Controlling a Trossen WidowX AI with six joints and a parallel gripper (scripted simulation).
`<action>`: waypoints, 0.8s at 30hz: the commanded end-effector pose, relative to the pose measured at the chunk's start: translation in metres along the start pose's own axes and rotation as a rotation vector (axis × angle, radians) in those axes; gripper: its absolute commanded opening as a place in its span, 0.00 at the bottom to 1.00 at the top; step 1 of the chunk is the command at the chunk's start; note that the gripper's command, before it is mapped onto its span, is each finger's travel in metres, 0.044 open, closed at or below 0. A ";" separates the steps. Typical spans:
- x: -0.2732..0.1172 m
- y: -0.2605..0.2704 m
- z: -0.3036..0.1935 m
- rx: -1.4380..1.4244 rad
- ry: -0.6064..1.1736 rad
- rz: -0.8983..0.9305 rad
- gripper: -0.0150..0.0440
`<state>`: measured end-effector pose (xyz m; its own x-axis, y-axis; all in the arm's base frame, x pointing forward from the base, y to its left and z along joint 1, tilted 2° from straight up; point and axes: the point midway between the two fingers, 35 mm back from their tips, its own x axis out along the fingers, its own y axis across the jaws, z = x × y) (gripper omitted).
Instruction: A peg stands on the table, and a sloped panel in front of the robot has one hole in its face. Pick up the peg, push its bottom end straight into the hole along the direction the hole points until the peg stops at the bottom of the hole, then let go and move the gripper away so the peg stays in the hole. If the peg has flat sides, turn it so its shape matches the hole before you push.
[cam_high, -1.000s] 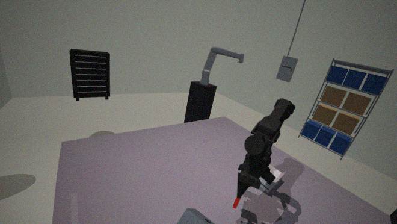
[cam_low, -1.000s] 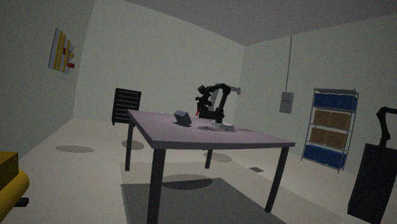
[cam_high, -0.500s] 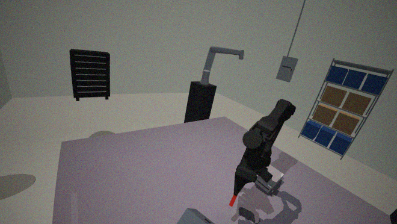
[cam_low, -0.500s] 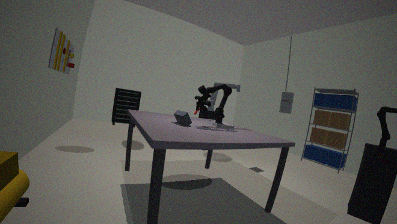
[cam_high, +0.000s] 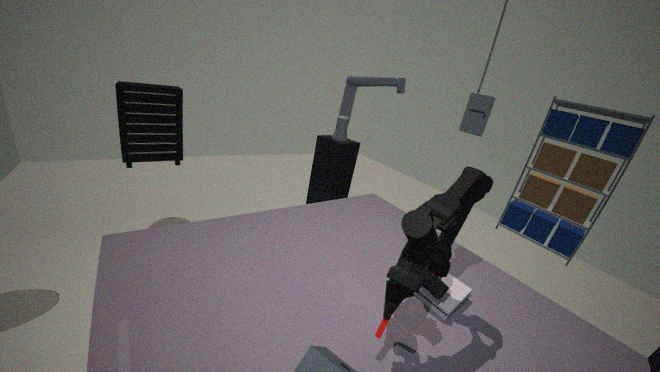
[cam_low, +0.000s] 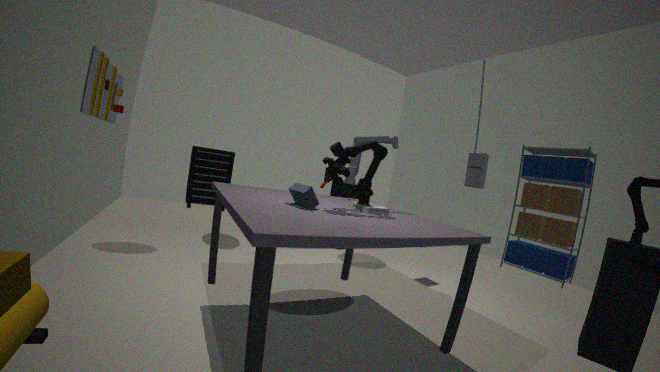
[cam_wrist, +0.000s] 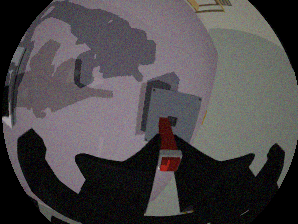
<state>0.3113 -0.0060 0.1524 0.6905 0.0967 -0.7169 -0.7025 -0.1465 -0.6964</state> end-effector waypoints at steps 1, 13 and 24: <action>0.000 0.003 -0.001 0.016 0.001 -0.015 0.25; 0.012 -0.002 -0.007 0.029 0.012 -0.049 0.25; 0.024 -0.007 -0.012 0.044 0.024 -0.089 0.25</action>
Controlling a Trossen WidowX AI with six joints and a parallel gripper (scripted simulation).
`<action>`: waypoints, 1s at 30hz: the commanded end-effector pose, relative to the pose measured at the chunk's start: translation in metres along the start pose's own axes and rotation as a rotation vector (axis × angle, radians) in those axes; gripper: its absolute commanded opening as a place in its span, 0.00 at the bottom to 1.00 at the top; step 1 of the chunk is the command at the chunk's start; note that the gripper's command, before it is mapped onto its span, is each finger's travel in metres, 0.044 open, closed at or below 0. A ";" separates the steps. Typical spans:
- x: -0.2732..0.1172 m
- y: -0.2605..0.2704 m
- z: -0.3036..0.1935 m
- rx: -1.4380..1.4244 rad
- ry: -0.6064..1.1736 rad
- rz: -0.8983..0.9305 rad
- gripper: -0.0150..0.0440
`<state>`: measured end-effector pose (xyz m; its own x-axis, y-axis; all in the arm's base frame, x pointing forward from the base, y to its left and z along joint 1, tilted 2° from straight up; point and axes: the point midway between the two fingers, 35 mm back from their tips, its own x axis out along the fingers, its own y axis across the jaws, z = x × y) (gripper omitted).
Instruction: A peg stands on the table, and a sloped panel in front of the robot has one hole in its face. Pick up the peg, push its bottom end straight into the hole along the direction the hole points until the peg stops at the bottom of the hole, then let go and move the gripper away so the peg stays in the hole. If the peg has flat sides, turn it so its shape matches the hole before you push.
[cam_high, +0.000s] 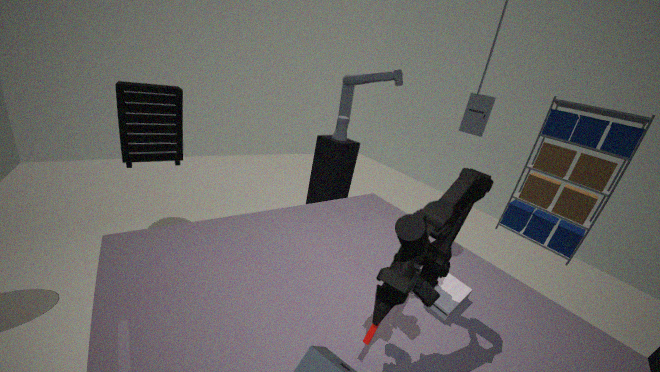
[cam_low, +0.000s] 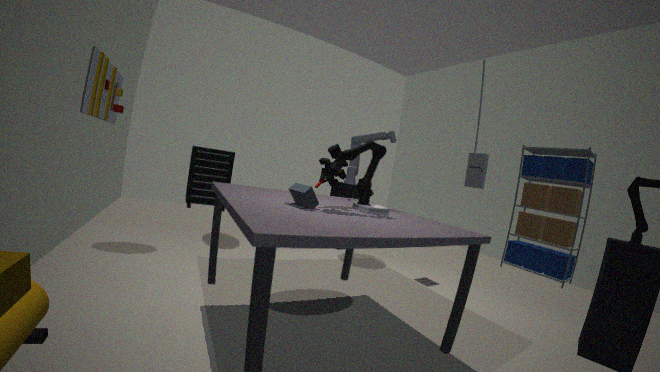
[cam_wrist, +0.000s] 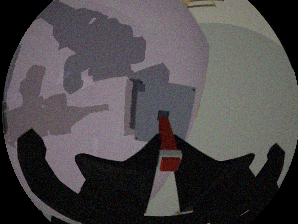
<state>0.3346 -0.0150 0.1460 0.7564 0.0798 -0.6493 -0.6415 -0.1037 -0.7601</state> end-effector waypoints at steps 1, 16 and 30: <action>0.005 0.004 0.000 0.011 -0.003 -0.001 0.25; 0.021 0.002 -0.006 0.030 0.012 -0.052 0.25; 0.028 0.003 -0.009 0.040 0.020 -0.076 0.25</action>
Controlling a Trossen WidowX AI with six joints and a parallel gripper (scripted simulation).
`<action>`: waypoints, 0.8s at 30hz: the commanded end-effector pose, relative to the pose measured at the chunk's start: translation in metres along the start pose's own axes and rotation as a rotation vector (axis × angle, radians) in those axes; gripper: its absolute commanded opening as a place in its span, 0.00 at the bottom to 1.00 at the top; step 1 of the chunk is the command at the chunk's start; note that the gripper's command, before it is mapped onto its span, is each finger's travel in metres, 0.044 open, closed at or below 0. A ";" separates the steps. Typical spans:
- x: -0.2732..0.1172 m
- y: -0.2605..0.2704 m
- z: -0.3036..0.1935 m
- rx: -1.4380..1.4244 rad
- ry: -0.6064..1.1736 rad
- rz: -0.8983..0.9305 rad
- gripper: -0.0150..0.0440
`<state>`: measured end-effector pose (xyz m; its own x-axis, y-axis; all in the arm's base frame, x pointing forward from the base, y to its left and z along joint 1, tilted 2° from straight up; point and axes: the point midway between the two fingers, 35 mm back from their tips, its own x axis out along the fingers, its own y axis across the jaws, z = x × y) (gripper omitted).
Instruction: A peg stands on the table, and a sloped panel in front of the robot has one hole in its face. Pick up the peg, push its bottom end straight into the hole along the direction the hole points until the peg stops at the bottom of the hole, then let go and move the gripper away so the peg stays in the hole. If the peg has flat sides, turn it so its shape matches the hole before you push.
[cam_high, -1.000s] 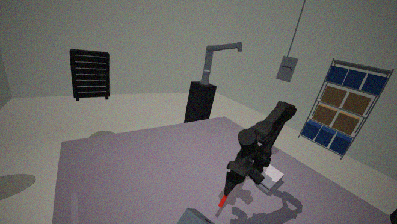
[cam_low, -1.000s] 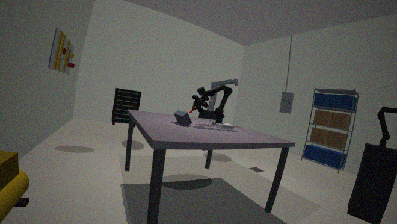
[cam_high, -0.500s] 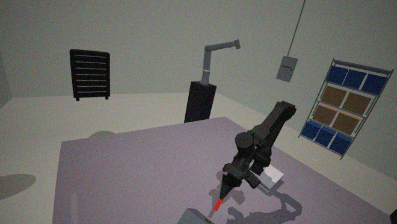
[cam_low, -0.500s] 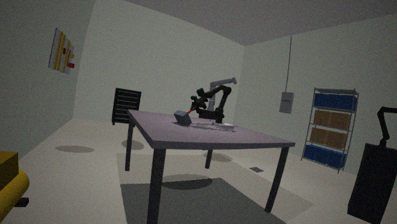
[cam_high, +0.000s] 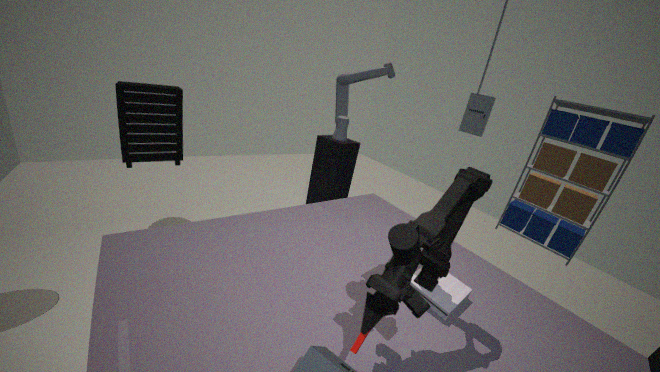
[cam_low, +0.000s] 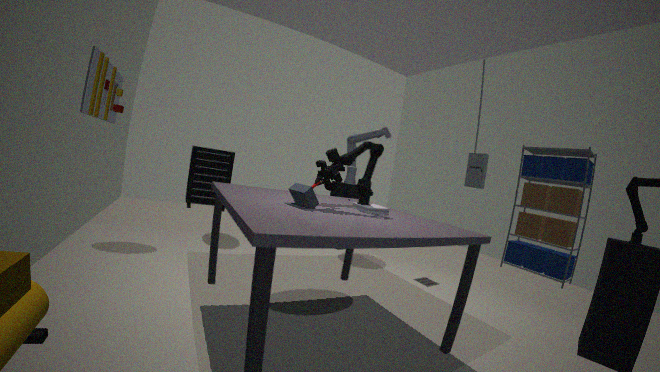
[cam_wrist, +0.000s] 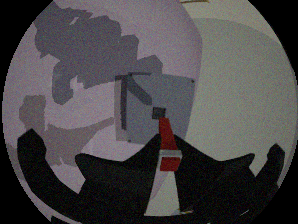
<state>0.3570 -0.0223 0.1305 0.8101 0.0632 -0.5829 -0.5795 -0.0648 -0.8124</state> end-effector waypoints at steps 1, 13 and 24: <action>0.002 0.005 0.001 0.007 -0.004 0.007 0.25; 0.010 0.004 0.001 0.007 -0.003 0.007 0.25; 0.024 0.005 0.001 0.006 -0.005 0.006 0.25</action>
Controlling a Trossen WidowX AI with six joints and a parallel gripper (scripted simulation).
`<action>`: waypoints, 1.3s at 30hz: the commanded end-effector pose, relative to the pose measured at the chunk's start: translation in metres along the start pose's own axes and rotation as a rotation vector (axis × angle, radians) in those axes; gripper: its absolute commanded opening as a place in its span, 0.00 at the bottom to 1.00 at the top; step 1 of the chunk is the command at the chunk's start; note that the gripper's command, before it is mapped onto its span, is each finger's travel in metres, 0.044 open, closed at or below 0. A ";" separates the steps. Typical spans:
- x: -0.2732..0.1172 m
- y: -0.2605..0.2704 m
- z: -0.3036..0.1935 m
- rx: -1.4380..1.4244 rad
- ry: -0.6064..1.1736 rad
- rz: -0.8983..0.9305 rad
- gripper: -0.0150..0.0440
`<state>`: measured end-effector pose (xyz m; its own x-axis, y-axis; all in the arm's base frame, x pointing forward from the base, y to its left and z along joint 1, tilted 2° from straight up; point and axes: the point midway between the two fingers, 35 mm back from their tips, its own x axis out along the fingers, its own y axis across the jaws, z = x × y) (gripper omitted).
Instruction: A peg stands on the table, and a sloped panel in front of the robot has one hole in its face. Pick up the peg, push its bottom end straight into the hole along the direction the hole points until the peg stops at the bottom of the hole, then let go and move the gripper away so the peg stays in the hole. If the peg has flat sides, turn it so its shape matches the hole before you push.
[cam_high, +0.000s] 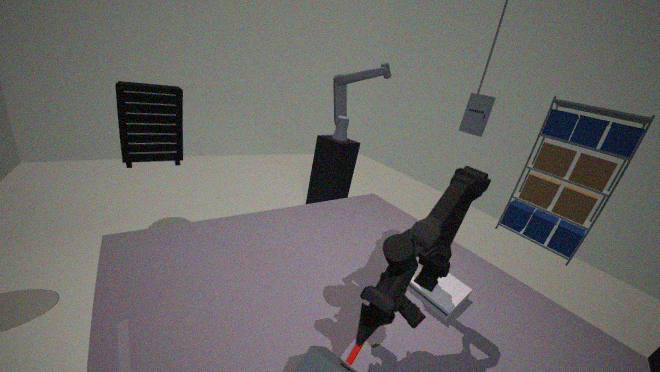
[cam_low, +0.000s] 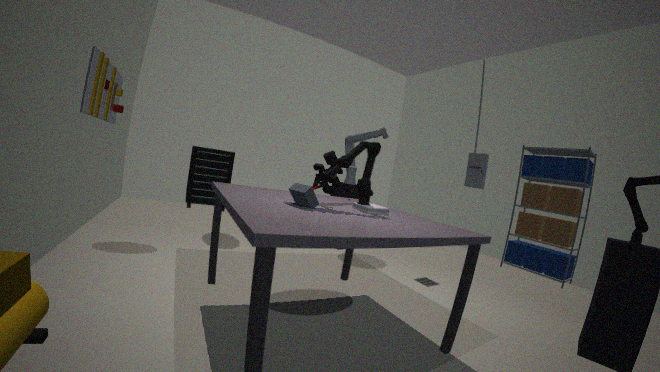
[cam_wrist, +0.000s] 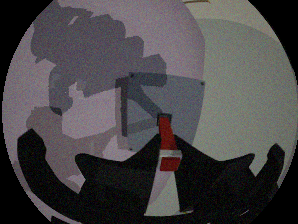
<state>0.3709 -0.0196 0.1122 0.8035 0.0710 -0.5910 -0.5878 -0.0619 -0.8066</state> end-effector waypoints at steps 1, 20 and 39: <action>0.001 -0.001 -0.001 0.002 0.003 -0.003 0.25; 0.001 0.000 0.000 0.000 0.000 -0.001 0.25; 0.007 -0.003 -0.001 0.000 0.000 -0.002 0.25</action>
<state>0.3760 -0.0199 0.1106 0.8025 0.0717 -0.5923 -0.5891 -0.0620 -0.8057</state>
